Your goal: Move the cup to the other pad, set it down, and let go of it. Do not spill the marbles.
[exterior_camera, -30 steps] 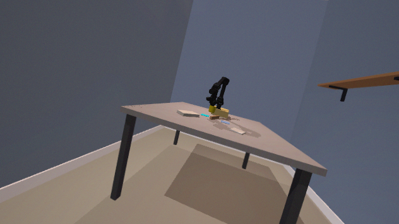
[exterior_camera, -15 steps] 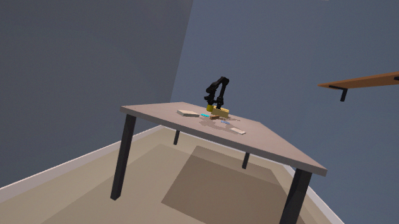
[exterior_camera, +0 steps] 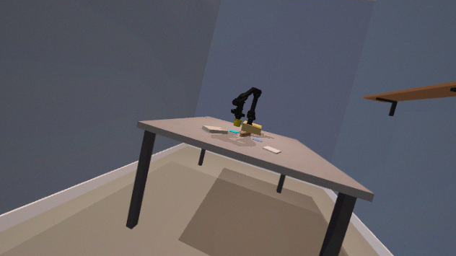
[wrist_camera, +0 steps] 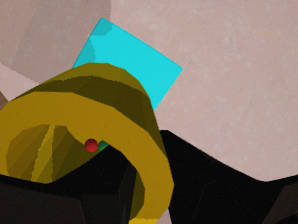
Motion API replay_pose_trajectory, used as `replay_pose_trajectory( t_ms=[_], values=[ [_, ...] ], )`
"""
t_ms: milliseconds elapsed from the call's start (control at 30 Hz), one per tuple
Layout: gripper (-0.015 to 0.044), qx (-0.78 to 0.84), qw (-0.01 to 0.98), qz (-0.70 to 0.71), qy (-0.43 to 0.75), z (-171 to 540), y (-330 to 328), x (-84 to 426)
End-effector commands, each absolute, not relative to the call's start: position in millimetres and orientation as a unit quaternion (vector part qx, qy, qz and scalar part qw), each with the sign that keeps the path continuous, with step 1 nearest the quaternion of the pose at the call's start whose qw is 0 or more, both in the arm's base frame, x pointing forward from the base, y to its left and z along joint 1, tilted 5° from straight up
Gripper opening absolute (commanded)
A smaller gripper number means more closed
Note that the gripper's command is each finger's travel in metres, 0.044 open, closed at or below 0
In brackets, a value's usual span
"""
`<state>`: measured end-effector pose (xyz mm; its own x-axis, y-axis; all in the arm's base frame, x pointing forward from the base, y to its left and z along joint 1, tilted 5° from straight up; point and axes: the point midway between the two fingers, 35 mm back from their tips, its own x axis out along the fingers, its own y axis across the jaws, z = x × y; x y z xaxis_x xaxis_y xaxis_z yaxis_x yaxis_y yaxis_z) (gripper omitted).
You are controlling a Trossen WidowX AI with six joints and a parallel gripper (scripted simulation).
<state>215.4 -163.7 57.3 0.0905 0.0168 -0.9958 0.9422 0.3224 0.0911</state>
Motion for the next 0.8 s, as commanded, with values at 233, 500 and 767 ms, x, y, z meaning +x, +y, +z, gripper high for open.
replay_pose_trajectory(
  t_ms=[233,500,767],
  values=[
    [0.0000,0.435,0.598,-0.386,0.551,51,-171,213],
    [0.0000,0.435,0.598,-0.386,0.551,37,-172,215],
    [0.0000,0.435,0.598,-0.386,0.551,23,-172,216]
  ],
)
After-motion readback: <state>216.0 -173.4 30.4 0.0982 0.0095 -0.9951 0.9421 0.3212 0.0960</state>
